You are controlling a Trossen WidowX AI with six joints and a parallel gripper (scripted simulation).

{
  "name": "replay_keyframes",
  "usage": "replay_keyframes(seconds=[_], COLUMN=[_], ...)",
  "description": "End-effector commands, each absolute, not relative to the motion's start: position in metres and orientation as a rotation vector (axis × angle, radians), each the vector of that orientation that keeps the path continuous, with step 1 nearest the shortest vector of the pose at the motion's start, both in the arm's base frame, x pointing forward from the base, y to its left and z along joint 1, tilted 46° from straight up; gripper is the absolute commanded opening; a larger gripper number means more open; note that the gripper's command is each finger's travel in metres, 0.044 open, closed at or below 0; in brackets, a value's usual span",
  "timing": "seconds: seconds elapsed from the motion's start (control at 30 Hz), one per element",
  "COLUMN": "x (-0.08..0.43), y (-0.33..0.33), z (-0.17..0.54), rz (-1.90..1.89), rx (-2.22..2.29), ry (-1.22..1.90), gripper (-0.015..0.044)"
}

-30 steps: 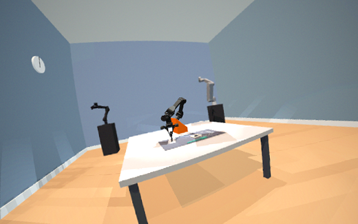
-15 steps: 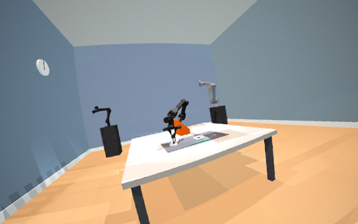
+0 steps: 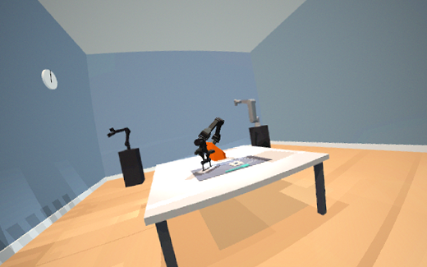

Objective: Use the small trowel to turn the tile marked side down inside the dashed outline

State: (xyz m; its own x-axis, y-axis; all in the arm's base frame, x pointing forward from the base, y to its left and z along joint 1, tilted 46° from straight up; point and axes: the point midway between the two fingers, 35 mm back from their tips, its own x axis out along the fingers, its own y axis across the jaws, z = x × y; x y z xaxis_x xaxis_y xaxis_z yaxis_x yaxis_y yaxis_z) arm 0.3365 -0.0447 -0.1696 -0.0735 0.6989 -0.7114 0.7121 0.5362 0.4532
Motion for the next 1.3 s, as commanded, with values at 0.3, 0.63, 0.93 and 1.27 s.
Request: replay_keyframes(seconds=[0.3, 0.63, 0.93, 1.27], x=[0.3358, 0.3358, 0.3358, 0.3358], y=[-0.044, -0.044, -0.044, -0.044], z=[-0.17, -0.17, -0.17, -0.17], rz=[-0.368, -0.599, -0.599, -0.599], rx=[1.437, 1.592, 1.592, 1.592], ry=[1.835, 1.839, 1.839, 1.839], gripper=[0.013, 0.013, 0.0261, 0.027])
